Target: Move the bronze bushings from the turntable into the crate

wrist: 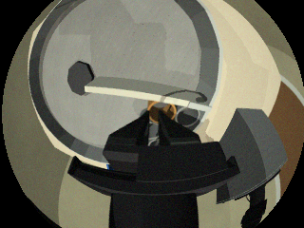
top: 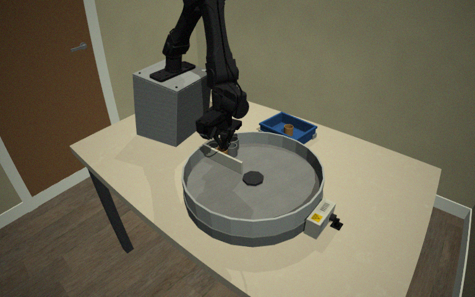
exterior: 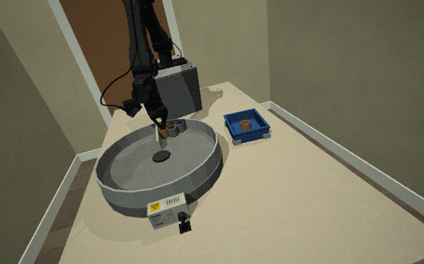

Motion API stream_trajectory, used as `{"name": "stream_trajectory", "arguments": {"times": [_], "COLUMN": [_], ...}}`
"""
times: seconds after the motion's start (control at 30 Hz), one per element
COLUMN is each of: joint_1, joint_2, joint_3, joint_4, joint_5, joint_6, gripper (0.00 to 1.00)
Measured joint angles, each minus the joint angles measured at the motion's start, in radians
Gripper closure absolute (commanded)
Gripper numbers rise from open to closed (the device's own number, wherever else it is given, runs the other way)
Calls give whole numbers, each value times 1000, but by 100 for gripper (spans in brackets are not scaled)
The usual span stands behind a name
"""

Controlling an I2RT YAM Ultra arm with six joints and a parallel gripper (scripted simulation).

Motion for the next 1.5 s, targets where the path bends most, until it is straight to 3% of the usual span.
{"name": "stream_trajectory", "arguments": {"times": [1.5], "joint_1": [8], "joint_2": [6], "joint_3": [27], "joint_4": [-12], "joint_5": [0], "joint_6": [5], "gripper": [87]}}
